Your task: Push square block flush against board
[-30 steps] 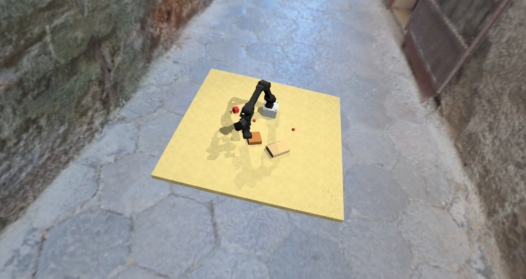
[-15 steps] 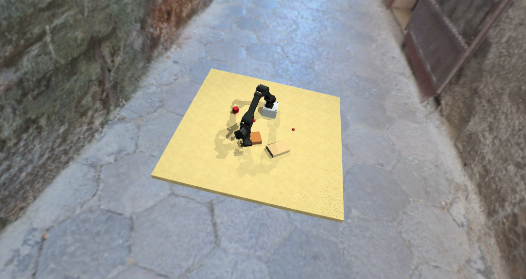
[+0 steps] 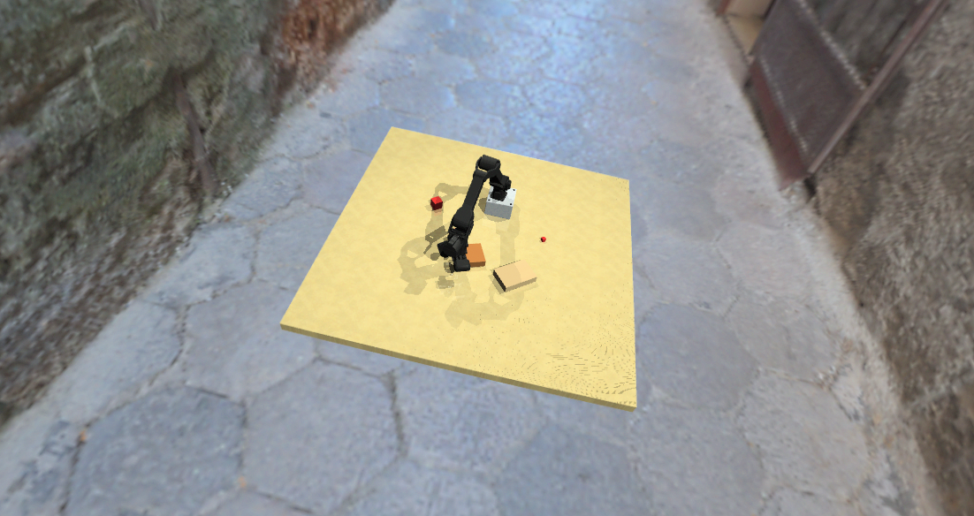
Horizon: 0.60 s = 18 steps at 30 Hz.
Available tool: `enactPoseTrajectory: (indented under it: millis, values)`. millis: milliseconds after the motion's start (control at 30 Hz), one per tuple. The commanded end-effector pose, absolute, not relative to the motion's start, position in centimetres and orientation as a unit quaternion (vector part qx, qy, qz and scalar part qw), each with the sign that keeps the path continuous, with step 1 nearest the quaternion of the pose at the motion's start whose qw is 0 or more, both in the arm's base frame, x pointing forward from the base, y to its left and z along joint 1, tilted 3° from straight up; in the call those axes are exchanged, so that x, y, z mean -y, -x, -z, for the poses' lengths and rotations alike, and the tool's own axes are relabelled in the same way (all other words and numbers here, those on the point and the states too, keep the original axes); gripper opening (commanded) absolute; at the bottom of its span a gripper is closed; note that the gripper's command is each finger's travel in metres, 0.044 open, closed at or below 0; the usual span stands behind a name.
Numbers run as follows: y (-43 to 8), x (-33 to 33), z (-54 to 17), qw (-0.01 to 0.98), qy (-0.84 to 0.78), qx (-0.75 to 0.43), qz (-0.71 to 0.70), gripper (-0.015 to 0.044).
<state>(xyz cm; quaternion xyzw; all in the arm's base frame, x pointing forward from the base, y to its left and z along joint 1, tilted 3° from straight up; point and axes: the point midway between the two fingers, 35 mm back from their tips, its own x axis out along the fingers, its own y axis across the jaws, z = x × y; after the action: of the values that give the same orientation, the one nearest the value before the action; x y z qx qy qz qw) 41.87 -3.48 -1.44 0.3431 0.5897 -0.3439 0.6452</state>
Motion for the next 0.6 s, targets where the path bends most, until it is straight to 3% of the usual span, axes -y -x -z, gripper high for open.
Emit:
enactPoseTrajectory:
  millis: [0, 567]
  values:
    - [-41.4, 2.8, 1.5, 0.645, -0.343, -0.59, 0.345, 0.0]
    - [-40.0, 0.5, 1.7, 0.644, -0.343, -0.591, 0.345, 0.0]
